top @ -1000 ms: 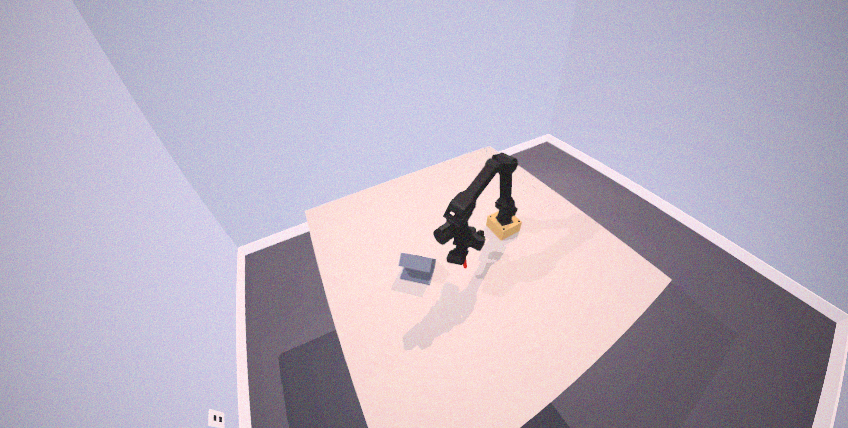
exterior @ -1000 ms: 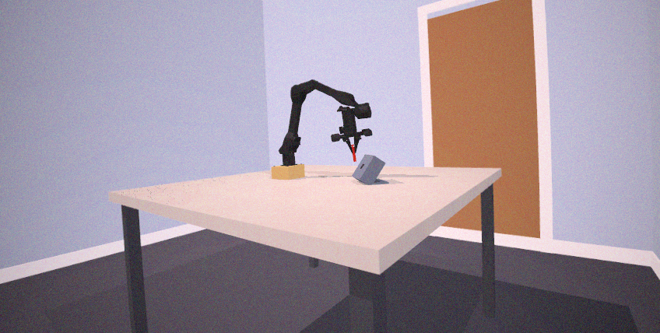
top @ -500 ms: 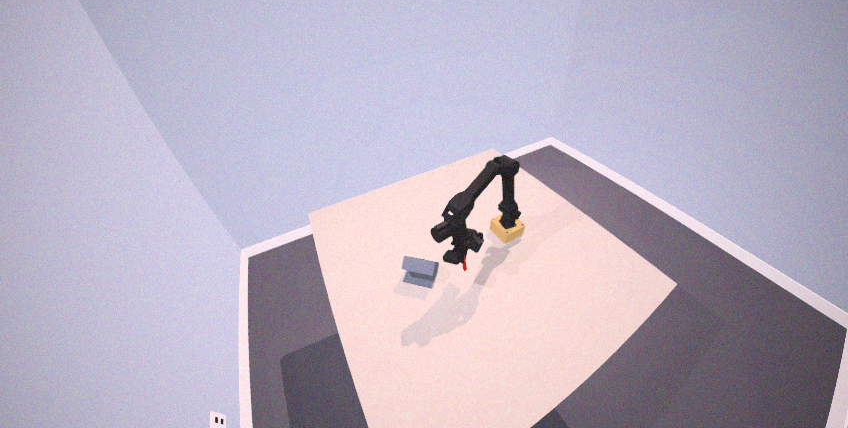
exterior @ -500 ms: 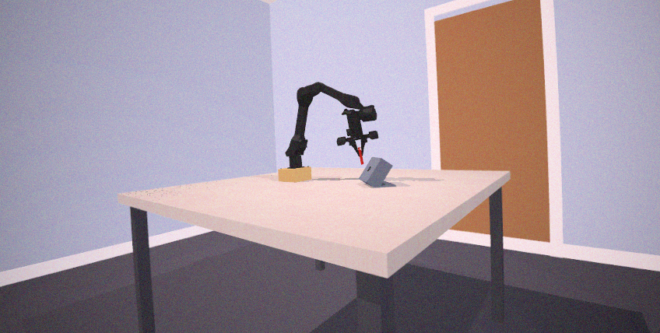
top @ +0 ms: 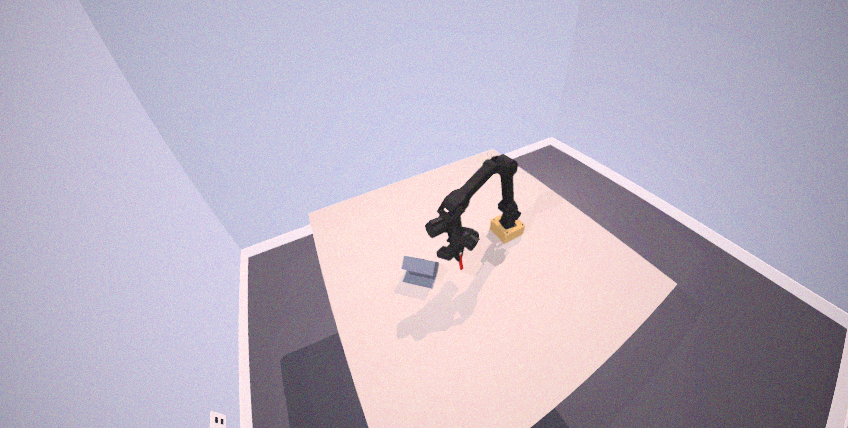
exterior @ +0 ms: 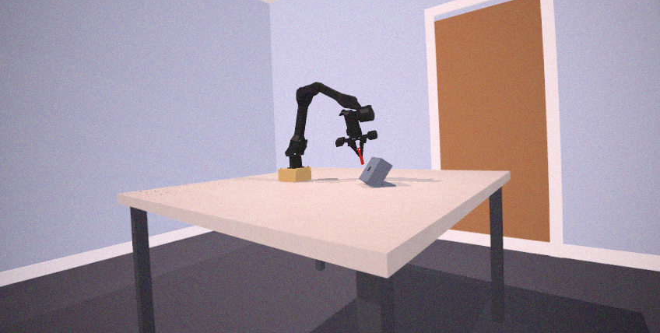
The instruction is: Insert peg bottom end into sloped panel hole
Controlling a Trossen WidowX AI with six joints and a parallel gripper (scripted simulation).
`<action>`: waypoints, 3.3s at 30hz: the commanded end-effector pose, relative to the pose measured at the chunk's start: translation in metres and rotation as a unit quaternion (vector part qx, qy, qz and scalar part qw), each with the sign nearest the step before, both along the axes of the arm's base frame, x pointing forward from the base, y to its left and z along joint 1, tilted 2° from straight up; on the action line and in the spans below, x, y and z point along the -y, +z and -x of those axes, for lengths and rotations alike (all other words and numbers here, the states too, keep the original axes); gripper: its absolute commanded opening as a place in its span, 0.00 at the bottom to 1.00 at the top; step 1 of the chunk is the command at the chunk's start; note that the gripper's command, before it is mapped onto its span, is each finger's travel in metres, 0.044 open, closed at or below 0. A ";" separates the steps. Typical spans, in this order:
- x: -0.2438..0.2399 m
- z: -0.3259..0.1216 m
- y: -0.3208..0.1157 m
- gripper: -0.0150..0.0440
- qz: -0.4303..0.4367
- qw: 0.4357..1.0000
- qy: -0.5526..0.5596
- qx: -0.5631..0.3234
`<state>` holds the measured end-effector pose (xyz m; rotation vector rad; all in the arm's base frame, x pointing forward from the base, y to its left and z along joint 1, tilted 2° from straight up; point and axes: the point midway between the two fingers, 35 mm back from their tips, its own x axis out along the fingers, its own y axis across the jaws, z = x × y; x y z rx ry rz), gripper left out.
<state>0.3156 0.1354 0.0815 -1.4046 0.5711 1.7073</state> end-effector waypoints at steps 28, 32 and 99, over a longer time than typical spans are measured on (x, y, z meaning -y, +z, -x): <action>0.032 -0.018 -0.002 0.25 -0.064 0.990 -0.123 -0.025; 0.037 -0.021 -0.001 0.25 -0.072 0.987 -0.138 -0.027; 0.122 -0.049 0.007 0.25 -0.213 0.902 -0.370 -0.058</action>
